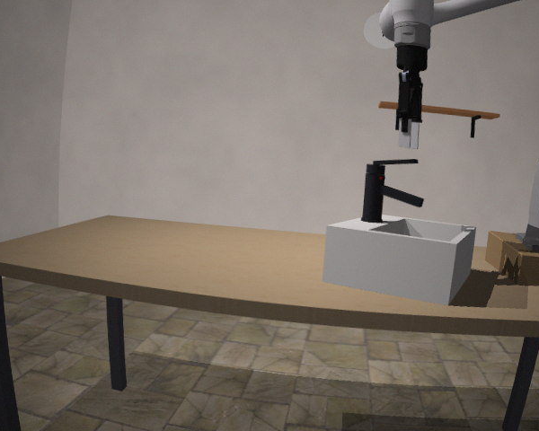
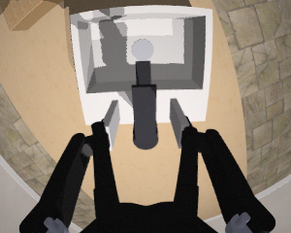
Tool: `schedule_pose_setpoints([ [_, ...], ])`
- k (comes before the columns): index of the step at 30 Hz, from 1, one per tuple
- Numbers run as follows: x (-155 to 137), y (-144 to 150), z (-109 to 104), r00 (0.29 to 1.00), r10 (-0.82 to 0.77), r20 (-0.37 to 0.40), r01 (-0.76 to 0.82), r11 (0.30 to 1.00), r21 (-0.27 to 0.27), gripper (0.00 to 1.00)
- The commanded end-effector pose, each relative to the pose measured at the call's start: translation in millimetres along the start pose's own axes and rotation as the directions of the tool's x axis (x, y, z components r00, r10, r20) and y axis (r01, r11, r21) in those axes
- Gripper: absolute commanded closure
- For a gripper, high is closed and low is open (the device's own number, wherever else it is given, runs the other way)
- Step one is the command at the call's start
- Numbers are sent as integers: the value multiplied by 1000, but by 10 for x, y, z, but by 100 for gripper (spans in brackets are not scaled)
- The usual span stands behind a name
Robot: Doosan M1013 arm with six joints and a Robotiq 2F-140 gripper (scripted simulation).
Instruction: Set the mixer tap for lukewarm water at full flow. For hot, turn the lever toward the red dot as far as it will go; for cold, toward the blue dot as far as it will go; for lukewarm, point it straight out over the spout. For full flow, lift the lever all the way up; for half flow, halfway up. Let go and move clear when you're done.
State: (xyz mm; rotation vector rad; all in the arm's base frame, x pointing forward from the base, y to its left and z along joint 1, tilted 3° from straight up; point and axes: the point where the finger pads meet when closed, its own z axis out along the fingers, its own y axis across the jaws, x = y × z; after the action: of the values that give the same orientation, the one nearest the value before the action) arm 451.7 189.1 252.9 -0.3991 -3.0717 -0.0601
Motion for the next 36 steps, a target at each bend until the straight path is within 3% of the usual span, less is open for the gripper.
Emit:
schedule_pose_setpoints([
  [1, -1, 0, 48, 1000, 0, 0, 0, 1000, 0, 57],
  [36, -3, 1, 122, 1000, 0, 0, 0, 1000, 0, 57],
])
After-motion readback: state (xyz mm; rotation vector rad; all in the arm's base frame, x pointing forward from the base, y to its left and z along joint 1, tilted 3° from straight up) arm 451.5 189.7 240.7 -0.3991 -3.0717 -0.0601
